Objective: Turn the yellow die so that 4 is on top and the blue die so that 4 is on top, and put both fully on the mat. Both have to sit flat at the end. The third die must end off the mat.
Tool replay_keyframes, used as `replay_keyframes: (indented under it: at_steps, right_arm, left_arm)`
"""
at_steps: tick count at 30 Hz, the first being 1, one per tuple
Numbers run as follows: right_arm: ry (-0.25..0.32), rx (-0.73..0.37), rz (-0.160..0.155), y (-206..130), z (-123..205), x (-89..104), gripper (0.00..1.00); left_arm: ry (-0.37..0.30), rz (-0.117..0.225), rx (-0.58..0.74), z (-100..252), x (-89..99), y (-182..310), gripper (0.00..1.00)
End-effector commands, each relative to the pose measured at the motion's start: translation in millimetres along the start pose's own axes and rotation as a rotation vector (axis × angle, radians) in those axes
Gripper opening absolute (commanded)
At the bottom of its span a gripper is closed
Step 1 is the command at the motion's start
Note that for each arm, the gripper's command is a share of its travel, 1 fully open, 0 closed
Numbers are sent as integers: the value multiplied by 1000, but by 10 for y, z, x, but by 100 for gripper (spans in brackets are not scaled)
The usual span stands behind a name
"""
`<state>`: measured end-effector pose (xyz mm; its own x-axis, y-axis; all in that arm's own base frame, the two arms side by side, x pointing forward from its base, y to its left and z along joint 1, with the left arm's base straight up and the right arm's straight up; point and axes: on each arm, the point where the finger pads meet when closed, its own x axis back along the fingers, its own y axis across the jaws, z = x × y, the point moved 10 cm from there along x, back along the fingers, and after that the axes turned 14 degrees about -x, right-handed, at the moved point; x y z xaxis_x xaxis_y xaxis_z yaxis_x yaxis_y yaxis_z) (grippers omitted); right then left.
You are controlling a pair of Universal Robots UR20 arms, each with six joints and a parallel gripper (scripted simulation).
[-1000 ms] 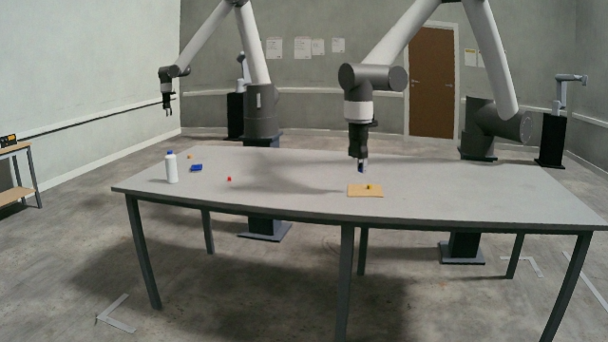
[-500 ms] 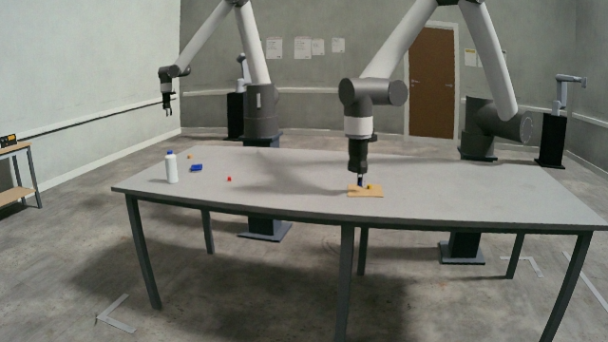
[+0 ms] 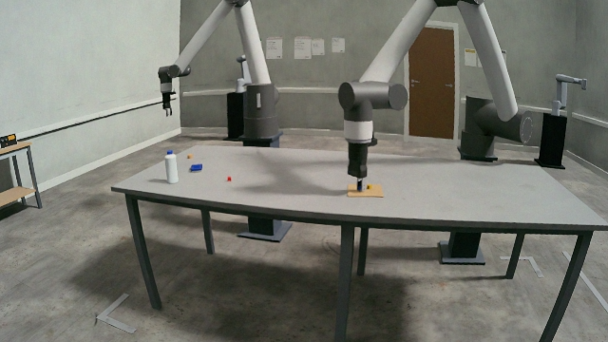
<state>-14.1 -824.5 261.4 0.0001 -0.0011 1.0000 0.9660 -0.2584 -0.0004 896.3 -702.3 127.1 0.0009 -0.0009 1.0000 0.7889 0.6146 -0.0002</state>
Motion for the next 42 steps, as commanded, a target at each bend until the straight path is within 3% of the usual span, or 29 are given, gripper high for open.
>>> replay_keyframes:
  at_steps: [1, 42]
  right_arm:
    - [-1, 0, 0, 1, -3, 6, 100]
    - [-1, 0, 0, 1, -3, 6, 100]
  left_arm:
    - [-1, 0, 0, -4, 9, 1, 34]
    - [-1, 0, 0, -4, -29, 1, 34]
